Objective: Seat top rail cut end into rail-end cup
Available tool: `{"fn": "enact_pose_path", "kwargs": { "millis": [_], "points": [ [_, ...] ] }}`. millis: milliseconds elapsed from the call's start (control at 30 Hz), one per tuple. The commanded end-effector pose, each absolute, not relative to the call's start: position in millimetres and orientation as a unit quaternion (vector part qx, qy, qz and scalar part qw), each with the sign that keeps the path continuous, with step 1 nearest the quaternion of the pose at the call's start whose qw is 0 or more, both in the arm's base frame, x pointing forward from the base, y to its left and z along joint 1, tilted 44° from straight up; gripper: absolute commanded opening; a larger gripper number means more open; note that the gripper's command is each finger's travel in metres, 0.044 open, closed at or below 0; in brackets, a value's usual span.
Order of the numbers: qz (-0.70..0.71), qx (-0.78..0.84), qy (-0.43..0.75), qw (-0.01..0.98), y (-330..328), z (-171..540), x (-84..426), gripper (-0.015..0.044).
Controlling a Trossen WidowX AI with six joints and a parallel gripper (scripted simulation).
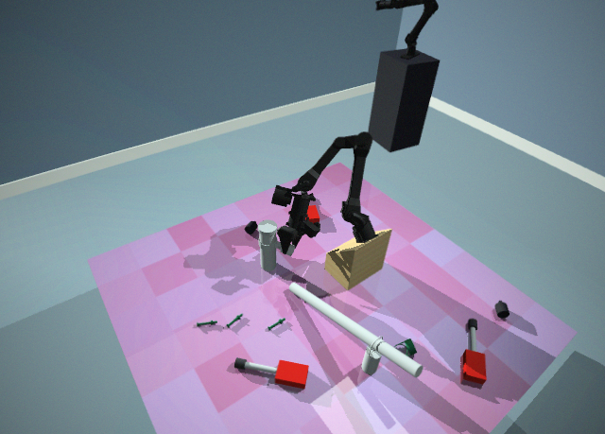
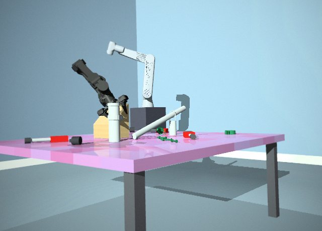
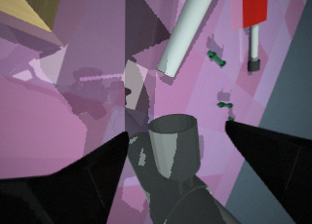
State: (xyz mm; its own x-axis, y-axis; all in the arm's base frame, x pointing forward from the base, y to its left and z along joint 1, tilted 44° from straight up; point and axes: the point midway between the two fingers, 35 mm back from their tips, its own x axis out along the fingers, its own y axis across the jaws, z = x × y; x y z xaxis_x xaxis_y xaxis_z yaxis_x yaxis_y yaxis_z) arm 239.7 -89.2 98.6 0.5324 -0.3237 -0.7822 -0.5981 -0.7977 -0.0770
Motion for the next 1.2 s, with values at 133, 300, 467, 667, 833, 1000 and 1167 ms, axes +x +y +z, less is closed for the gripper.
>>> {"fn": "enact_pose_path", "kwargs": {
  "millis": [133, 300, 467, 667, 833, 1000, 1167],
  "points": [
    [0.403, -0.859, 0.267, 0.171, -93, 86, 246, 0.044],
    [0.403, -0.859, 0.267, 0.171, -96, 79, 249, 0.044],
    [0.403, -0.859, 0.267, 0.171, -98, 74, 251, 0.0414],
    [0.403, -0.859, 0.267, 0.171, -98, 74, 251, 0.0256],
    [0.403, -0.859, 0.267, 0.171, -98, 74, 251, 0.0125],
    [0.402, -0.859, 0.267, 0.172, -98, 74, 251, 0.0053],
    [0.384, -0.86, 0.279, 0.188, -95, 72, 255, 0.0]
  ]
}}
